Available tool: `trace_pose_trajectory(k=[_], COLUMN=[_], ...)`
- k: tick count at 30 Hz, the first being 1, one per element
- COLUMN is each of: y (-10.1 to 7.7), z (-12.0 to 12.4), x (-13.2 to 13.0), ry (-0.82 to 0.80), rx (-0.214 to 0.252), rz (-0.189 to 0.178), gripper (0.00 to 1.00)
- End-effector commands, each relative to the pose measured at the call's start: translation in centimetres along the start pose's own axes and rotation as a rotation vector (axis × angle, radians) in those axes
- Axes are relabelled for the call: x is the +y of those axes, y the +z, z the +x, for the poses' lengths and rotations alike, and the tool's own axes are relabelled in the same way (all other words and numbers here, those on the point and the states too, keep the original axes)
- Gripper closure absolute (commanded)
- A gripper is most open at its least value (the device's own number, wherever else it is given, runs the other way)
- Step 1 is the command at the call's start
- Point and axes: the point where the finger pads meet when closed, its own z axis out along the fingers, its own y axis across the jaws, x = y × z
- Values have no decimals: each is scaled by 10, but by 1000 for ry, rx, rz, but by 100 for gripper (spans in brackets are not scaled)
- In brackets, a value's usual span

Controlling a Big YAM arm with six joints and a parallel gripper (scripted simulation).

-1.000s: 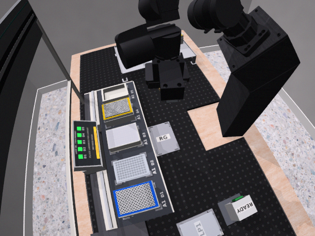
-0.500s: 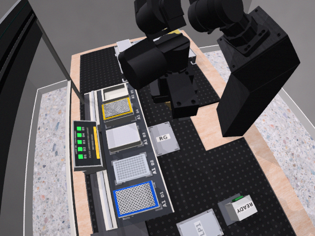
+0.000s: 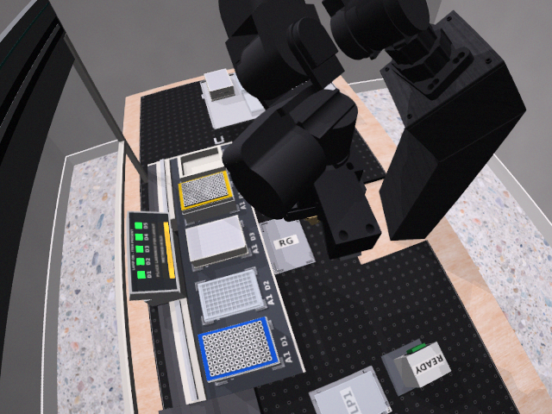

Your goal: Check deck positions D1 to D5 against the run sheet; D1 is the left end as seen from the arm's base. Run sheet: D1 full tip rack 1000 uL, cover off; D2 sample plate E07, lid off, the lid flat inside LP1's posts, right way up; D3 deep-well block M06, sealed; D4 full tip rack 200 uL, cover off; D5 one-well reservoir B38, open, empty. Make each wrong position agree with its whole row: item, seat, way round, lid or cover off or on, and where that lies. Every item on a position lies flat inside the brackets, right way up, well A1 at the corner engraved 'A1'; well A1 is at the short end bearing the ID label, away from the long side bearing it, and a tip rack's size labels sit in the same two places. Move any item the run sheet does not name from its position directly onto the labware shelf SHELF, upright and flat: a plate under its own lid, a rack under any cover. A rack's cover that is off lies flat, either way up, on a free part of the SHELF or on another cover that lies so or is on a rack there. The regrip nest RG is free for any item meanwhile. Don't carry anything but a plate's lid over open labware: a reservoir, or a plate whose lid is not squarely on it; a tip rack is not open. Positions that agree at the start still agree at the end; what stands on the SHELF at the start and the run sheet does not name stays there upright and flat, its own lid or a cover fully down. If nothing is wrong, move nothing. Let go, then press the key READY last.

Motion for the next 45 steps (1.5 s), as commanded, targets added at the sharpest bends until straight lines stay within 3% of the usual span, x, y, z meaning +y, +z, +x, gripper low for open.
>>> trace_pose_trajectory(k=[1,25,27,38,45], y=[-3,-5,-5,-7,-4], z=[-25,-123,-123,-177,-168], x=[-8,6,6,11,39], ry=[-10,-95,-95,-96,-98], rx=[-28,-21,-21,-25,-23], rz=[17,6,6,6,5], gripper=[100,100,100,100,100])
